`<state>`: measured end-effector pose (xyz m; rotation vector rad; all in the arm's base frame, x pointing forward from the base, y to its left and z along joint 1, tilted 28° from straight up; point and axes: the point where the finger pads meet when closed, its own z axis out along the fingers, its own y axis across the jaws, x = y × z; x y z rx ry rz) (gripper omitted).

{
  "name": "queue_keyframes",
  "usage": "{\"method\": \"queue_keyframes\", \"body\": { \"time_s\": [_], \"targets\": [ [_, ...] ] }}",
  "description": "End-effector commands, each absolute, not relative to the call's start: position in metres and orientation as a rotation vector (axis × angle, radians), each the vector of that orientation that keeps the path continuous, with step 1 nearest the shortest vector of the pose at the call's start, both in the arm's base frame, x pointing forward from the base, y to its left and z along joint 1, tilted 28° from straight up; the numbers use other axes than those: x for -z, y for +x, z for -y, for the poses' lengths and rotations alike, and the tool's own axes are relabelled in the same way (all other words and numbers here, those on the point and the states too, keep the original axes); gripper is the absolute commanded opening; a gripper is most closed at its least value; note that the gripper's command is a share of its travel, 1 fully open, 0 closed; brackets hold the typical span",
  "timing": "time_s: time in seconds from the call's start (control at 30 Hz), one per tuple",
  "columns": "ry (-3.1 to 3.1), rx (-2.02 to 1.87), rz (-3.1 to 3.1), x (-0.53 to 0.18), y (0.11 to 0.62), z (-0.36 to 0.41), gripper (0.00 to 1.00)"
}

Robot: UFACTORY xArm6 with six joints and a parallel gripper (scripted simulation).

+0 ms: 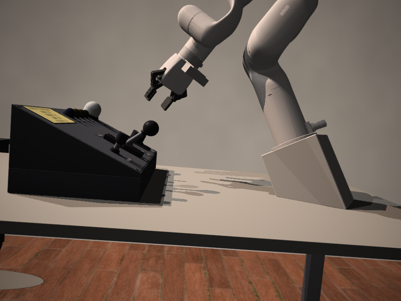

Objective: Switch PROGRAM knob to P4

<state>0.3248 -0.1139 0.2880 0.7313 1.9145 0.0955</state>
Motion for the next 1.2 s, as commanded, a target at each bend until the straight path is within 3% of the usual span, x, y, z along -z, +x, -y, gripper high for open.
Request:
{"method": "queue_keyframes", "body": {
  "time_s": [0.0, 0.3, 0.33, 1.17],
  "targets": [
    [0.743, -0.174, -2.157, -0.2989, 0.3135, 0.1109, 0.76],
    [0.743, -0.174, -2.157, -0.3004, 0.3119, 0.1107, 0.76],
    [0.743, -0.174, -2.157, -0.3004, 0.3119, 0.1107, 1.0],
    [0.743, -0.174, -2.157, -0.3004, 0.3119, 0.1107, 1.0]
  ]
}}
